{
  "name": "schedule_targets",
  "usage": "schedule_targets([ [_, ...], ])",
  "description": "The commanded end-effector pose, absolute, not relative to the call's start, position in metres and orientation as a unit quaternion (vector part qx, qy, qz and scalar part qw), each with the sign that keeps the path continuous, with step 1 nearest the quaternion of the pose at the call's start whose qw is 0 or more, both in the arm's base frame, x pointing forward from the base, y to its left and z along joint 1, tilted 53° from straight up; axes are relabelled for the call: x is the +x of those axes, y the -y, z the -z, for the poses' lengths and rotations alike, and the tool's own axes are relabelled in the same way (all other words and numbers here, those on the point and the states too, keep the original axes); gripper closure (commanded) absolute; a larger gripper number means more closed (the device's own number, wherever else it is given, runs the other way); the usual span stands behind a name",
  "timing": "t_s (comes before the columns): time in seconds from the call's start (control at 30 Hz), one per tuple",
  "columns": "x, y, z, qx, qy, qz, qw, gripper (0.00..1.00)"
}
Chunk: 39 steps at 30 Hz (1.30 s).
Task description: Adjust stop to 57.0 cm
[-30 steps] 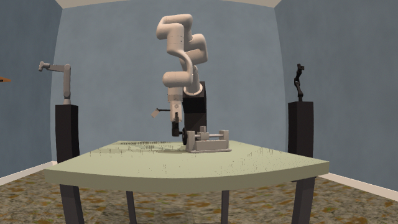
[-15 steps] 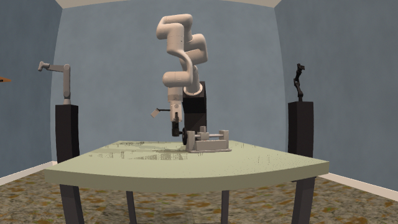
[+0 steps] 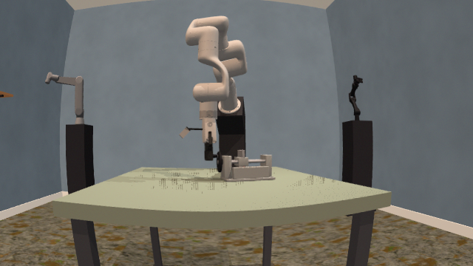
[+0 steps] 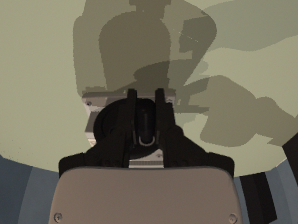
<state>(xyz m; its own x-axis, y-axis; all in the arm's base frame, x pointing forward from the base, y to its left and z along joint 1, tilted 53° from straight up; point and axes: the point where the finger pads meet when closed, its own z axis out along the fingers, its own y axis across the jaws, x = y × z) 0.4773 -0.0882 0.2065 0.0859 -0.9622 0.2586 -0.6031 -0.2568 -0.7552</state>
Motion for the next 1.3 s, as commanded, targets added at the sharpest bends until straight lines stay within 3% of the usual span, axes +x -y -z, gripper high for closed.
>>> schedule_targets([
  [0.0,0.479,0.086,-0.216,-0.697,-0.561,0.379,0.239,0.94],
  [1.27,0.529,0.079,-0.226,-0.697,-0.561,0.379,0.239,0.94],
])
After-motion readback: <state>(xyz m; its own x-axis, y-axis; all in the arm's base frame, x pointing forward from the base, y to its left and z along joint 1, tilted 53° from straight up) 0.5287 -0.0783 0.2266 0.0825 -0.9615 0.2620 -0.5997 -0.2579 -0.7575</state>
